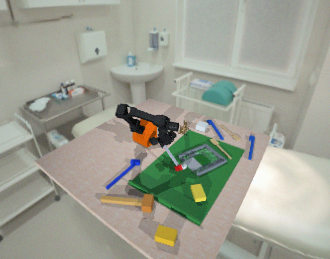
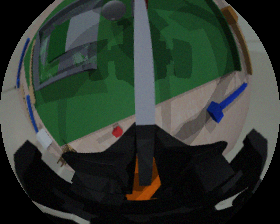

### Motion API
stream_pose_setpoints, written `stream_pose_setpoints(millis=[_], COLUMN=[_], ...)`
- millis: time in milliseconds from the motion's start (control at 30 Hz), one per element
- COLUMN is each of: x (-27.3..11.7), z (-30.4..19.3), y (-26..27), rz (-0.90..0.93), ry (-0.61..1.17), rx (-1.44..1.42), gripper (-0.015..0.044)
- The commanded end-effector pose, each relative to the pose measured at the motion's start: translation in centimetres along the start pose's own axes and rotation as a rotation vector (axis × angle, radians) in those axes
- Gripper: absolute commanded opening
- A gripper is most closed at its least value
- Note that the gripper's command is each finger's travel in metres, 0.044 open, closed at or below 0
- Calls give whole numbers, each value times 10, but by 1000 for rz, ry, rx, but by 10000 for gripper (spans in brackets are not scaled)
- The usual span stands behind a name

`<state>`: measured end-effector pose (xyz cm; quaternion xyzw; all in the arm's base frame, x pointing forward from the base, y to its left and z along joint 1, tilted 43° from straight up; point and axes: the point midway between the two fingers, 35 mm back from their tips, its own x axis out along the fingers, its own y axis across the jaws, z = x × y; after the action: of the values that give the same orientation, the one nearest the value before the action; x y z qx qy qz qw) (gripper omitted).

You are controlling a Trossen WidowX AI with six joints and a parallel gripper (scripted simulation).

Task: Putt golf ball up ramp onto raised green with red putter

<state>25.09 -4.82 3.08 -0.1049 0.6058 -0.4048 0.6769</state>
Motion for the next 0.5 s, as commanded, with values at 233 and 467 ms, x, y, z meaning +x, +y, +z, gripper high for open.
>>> stream_pose_setpoints(millis=[233,467], x=[-24,-60], z=[0,-2], y=[15,14], rz=[3,2], ry=[-4,-3], rx=[15,14], gripper=[0,0])
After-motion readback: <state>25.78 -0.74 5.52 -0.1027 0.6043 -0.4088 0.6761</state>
